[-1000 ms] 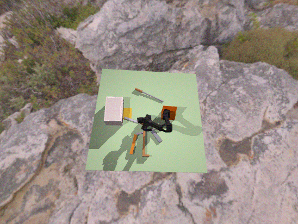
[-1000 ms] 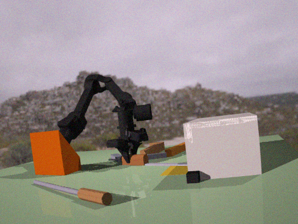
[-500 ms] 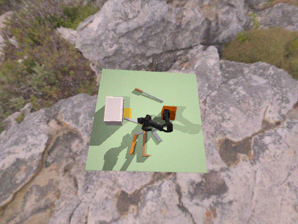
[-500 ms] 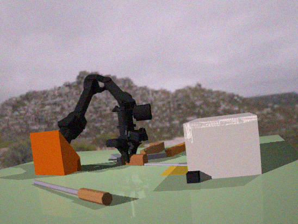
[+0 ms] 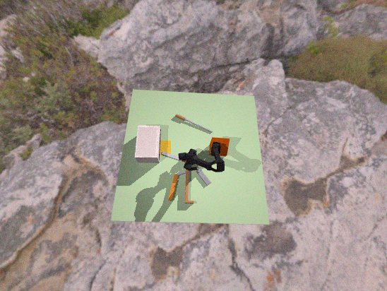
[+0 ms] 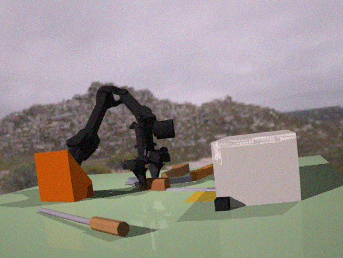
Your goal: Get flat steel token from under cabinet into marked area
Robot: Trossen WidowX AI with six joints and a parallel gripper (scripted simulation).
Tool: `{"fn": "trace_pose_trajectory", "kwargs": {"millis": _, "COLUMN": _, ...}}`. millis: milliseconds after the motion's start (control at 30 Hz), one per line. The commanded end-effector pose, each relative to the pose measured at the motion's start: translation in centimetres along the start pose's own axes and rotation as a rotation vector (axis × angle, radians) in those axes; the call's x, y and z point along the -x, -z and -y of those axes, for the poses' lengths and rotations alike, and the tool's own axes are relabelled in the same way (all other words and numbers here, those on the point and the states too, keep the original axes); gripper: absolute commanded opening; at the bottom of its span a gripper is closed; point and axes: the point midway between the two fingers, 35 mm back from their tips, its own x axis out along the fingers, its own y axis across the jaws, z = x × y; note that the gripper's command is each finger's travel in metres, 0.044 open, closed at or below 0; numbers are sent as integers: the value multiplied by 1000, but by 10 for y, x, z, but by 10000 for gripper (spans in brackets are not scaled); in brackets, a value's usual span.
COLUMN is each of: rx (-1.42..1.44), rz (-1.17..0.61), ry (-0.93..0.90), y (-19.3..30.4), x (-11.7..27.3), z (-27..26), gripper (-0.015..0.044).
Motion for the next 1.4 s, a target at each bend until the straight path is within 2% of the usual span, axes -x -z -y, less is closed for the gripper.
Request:
{"fn": "trace_pose_trajectory", "kwargs": {"millis": 0, "rx": 0, "rz": 0, "ry": 0, "y": 0, "x": 0, "z": 0, "gripper": 270}}
{"fn": "trace_pose_trajectory", "kwargs": {"millis": 367, "rx": -1, "rz": 0, "ry": 0, "y": 4, "x": -4, "z": 0, "gripper": 270}}
{"fn": "trace_pose_trajectory", "kwargs": {"millis": 533, "rx": 5, "rz": 3, "ry": -3, "y": 1, "x": -1, "z": -1, "gripper": 139}}
{"fn": "trace_pose_trajectory", "kwargs": {"millis": 800, "rx": 5, "rz": 3, "ry": -3, "y": 1, "x": -1, "z": -1, "gripper": 85}}
{"fn": "trace_pose_trajectory", "kwargs": {"millis": 900, "rx": 5, "rz": 3, "ry": -3, "y": 1, "x": -1, "z": -1, "gripper": 6}}
{"fn": "trace_pose_trajectory", "kwargs": {"millis": 1367, "rx": 2, "rz": 2, "ry": -1, "y": -9, "x": -1, "z": -1, "gripper": 0}}
